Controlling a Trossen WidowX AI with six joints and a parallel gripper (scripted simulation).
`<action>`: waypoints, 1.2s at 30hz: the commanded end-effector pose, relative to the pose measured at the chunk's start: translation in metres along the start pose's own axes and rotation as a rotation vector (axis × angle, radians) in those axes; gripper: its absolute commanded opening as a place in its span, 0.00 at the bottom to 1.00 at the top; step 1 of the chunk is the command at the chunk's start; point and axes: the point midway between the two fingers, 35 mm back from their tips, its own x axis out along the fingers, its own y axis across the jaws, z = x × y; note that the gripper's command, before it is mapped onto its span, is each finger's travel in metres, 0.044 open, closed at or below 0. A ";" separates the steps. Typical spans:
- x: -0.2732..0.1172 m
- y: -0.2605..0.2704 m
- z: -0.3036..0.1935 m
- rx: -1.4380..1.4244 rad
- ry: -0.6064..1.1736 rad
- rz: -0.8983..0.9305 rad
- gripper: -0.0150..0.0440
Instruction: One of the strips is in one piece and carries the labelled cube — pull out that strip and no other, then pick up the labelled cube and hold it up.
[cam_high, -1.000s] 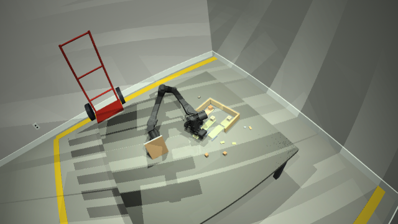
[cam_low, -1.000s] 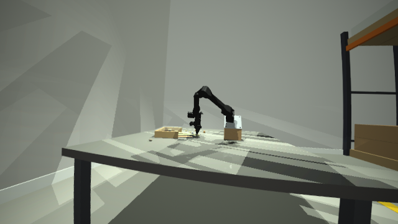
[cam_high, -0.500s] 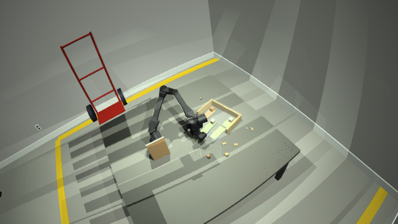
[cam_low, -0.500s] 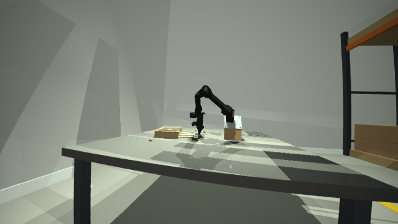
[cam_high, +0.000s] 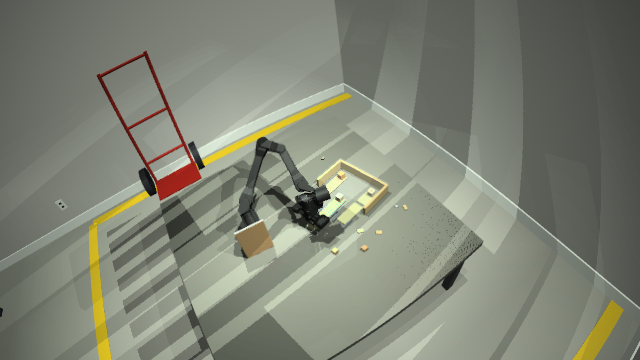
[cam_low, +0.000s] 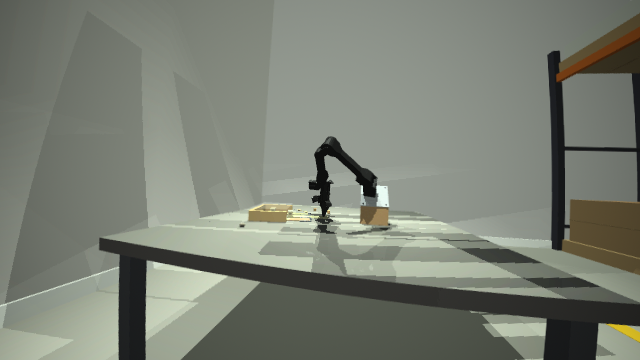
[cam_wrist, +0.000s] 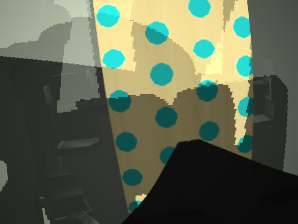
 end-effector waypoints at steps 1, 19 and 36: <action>0.004 0.004 -0.016 0.005 0.026 0.005 0.25; 0.004 0.004 -0.042 0.006 0.027 0.005 0.25; 0.003 0.005 -0.053 0.006 0.027 0.005 0.25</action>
